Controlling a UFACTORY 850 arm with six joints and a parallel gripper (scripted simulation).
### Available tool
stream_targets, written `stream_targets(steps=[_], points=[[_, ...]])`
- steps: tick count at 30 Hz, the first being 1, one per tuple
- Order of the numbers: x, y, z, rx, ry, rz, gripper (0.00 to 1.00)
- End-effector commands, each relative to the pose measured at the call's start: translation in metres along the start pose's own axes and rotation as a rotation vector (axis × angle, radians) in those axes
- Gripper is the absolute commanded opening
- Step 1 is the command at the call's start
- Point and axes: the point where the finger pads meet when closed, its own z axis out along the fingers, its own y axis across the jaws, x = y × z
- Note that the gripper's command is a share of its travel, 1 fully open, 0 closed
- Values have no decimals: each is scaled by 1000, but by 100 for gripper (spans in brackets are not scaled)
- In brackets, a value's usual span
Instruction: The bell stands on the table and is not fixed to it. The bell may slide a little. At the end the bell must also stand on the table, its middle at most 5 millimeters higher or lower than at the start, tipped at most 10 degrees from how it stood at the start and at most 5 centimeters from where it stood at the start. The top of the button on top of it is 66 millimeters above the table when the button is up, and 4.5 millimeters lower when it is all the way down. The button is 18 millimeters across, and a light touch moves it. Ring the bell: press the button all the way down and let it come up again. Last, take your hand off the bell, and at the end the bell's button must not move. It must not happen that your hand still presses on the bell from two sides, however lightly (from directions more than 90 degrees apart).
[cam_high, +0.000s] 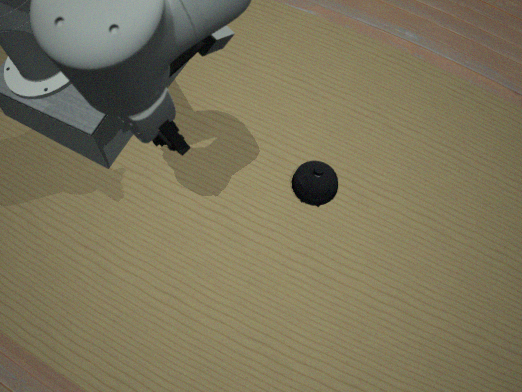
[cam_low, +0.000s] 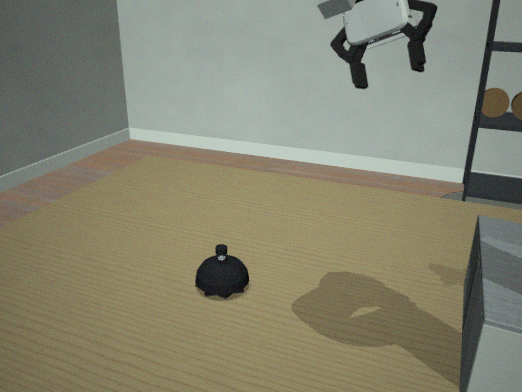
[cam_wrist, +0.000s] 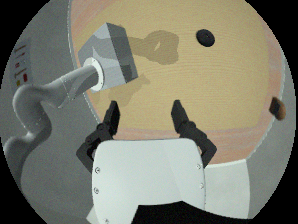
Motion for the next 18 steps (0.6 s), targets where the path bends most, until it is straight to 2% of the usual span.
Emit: stream_targets(steps=[1,7,9,10,18], points=[[9,26,9,-28,-45,-159,100],[20,47,18,-48,-88,-304,100],[20,47,18,-48,-88,-304,100],[26,57,23,-57,-109,-376,100],[43,83,36,-76,-162,-560,100]])
